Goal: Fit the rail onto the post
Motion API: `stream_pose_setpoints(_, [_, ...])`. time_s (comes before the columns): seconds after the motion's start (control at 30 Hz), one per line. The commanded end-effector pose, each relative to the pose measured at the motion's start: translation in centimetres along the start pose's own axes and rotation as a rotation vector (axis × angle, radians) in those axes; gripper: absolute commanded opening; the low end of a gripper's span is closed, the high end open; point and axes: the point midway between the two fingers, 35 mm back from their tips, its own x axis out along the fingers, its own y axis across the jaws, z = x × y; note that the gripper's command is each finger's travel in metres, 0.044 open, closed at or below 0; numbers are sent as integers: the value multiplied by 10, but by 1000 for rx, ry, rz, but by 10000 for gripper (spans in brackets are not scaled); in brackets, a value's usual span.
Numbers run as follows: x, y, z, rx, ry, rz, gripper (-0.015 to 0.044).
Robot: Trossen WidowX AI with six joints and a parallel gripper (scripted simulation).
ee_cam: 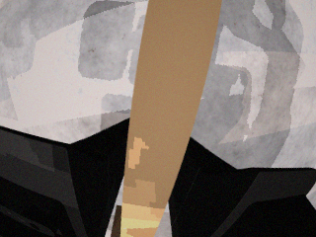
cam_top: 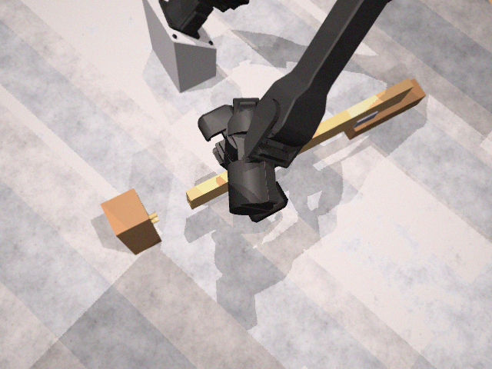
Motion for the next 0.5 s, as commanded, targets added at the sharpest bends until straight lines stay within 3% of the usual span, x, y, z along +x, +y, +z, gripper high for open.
stream_pose_setpoints(0.0, [0, 0, 1, 2, 0, -3, 0])
stream_pose_setpoints(0.47, [-3, 0, 1, 2, 0, -3, 0])
